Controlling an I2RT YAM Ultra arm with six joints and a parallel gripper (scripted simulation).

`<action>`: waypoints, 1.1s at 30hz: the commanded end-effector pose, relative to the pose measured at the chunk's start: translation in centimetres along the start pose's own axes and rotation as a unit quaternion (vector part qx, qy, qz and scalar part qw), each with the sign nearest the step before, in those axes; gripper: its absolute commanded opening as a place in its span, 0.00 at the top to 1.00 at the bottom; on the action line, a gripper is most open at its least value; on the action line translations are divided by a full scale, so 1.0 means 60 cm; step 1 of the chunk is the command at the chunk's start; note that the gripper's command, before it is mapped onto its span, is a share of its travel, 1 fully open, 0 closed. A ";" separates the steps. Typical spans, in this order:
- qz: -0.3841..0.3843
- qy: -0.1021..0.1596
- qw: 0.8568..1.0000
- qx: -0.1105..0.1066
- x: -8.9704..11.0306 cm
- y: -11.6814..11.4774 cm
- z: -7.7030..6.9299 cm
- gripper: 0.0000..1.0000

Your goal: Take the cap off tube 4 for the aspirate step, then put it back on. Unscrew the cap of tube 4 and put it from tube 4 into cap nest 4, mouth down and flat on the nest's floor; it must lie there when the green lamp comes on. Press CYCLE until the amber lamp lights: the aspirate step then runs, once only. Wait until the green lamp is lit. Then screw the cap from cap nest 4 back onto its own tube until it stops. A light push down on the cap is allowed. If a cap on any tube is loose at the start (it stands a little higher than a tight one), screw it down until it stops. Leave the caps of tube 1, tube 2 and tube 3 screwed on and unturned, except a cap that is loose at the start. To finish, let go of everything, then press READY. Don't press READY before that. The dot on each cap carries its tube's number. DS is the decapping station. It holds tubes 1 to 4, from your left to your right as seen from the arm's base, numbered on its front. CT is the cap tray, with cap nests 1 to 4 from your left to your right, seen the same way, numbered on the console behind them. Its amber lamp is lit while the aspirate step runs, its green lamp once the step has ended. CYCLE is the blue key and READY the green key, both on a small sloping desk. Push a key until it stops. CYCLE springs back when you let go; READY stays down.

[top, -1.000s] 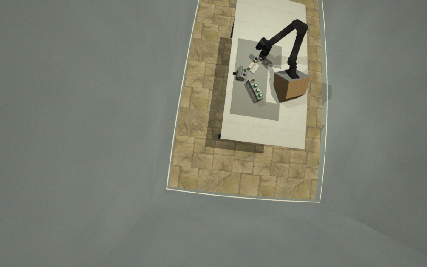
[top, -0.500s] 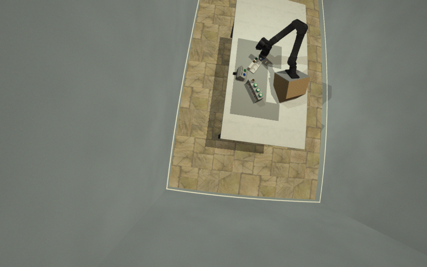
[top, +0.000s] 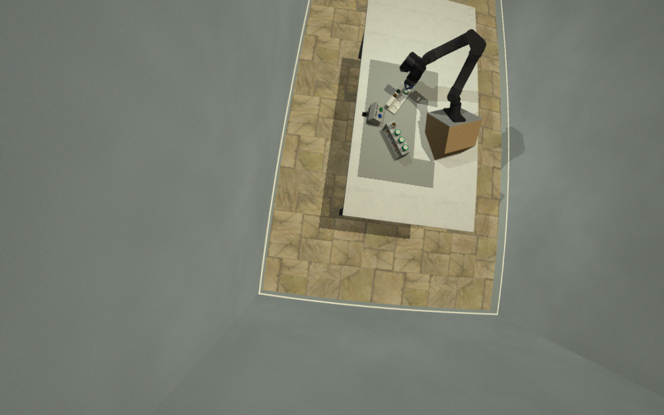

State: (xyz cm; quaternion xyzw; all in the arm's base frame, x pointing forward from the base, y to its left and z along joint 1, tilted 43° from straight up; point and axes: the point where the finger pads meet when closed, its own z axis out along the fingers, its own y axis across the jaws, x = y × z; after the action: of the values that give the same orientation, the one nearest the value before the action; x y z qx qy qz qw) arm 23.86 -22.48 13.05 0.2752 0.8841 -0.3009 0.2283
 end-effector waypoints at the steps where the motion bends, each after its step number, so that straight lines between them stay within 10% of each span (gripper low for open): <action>1: 0.008 0.000 1.000 0.005 -0.005 -0.007 -0.042 0.53; 18: 0.009 0.001 1.000 0.002 -0.004 -0.007 -0.164 0.53; 27: 0.002 0.014 1.000 0.004 0.006 -0.002 -0.149 0.53; 28: -0.056 0.026 0.998 0.006 0.013 0.017 -0.142 1.00; 33: -0.240 0.006 0.971 0.000 -0.017 0.087 -0.136 1.00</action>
State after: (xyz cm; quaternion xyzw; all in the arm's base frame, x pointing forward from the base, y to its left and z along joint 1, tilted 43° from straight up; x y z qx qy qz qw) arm 23.85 -14.78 17.04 0.1557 0.9198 -0.3213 0.1628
